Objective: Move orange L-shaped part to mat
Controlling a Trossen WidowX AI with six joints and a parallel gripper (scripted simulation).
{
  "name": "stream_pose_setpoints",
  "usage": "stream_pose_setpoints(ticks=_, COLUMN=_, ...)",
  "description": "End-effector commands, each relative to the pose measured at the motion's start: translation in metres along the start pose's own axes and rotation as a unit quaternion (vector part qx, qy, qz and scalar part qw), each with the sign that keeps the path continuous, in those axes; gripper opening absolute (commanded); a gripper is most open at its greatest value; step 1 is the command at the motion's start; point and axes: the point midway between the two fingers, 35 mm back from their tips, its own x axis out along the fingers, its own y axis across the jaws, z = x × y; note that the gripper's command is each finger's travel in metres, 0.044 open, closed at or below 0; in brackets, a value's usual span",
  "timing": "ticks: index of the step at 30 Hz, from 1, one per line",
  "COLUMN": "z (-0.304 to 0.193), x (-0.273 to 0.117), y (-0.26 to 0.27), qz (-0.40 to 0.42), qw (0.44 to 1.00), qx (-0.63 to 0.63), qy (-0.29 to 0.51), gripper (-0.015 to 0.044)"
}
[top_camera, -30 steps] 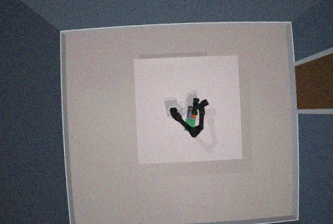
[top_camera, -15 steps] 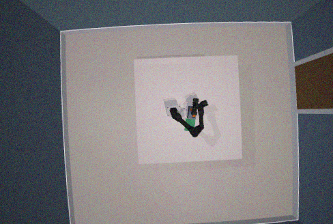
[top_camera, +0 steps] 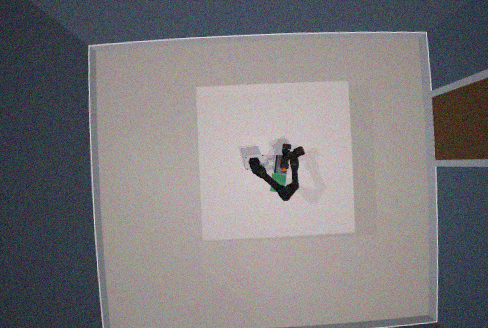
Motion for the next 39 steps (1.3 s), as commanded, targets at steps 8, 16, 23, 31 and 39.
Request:
stream_pose_setpoints(ticks=8, z=0.0, x=-0.004, y=0.003, qz=-0.001, qw=1.0, qx=-0.001, qy=0.001, gripper=0.018)
stream_pose_setpoints(ticks=16, z=-0.002, x=-0.014, y=0.01, qz=-0.005, qw=1.0, qx=-0.004, qy=0.001, gripper=0.018)
stream_pose_setpoints(ticks=23, z=0.001, x=-0.089, y=0.004, qz=-0.002, qw=1.0, qx=-0.005, qy=0.002, gripper=0.018)
stream_pose_setpoints(ticks=31, z=-0.001, x=-0.109, y=0.0, qz=-0.003, qw=1.0, qx=-0.004, qy=0.002, gripper=0.018)
stream_pose_setpoints(ticks=39, z=-0.002, x=-0.105, y=0.0, qz=-0.007, qw=1.0, qx=-0.009, qy=0.001, gripper=0.018)
